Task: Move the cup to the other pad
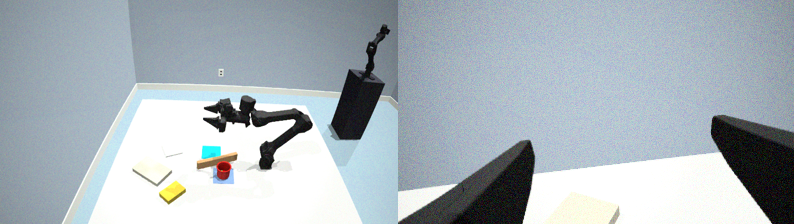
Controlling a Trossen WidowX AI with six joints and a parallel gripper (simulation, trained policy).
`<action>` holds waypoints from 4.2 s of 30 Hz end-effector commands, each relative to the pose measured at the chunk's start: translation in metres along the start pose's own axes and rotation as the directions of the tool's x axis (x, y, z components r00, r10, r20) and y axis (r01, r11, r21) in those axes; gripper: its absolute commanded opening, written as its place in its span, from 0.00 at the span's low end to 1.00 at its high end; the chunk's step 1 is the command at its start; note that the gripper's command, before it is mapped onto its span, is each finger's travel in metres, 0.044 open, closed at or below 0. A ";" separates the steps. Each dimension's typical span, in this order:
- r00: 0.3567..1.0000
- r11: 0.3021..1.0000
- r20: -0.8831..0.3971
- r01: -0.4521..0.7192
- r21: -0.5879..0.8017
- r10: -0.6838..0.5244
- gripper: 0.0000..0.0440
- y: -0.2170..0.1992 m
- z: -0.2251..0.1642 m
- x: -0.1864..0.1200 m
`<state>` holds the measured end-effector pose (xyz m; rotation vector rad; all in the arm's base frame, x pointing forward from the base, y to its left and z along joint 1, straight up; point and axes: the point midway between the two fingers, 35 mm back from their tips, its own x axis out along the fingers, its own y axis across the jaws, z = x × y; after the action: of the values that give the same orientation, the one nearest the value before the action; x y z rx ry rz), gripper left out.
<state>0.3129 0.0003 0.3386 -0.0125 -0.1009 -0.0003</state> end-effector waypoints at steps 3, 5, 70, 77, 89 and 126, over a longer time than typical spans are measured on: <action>1.000 1.000 -0.014 -0.005 0.005 0.005 0.73 0.001 -0.001 -0.001; 1.000 1.000 -0.028 -0.008 0.010 0.009 0.61 0.002 -0.002 -0.002; 0.648 0.803 -0.735 0.320 0.503 0.202 0.27 0.074 -0.044 -0.015; 0.560 0.773 -0.804 0.414 0.480 0.199 0.27 0.079 -0.053 -0.022; 0.392 0.748 -0.906 0.550 0.371 0.162 0.26 0.081 -0.074 -0.037; -0.092 0.704 -0.996 0.706 -0.077 -0.017 0.35 0.063 -0.150 -0.085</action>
<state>0.2445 0.0626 0.1864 0.6050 1.4478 -0.6100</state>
